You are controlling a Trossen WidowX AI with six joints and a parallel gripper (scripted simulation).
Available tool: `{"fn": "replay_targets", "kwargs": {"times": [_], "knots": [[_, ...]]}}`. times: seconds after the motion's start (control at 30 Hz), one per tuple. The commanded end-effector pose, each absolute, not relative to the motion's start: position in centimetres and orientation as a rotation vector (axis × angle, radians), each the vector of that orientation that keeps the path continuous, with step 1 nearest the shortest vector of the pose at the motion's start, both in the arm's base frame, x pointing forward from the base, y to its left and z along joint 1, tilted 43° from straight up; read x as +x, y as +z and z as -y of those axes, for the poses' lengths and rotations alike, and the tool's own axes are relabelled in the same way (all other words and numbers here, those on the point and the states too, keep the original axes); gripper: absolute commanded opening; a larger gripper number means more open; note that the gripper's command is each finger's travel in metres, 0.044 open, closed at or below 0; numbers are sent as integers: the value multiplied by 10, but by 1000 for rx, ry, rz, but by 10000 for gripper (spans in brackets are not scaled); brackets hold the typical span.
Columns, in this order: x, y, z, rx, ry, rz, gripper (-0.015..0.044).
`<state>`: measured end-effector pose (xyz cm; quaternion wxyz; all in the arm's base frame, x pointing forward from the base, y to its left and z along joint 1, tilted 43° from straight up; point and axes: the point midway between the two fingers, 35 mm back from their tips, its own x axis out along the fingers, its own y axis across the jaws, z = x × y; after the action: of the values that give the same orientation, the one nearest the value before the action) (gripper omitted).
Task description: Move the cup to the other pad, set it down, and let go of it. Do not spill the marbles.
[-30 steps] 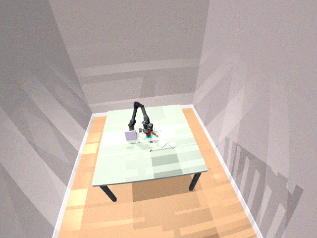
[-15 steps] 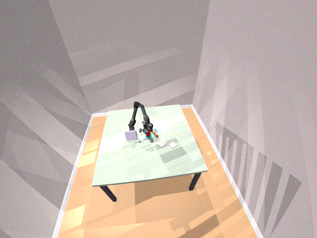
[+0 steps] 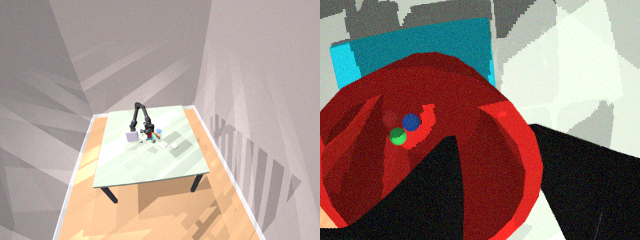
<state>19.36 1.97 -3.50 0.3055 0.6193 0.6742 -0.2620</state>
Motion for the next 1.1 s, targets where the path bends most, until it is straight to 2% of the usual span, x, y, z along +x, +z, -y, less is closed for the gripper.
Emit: {"fn": "replay_targets", "kwargs": {"times": [0.0,0.97,1.07], "knots": [[196,-31,-15,1635,-691,-1778,128],[195,-2,11,1640,-692,-1778,128],[195,-5,8,1645,-696,-1782,207]]}}
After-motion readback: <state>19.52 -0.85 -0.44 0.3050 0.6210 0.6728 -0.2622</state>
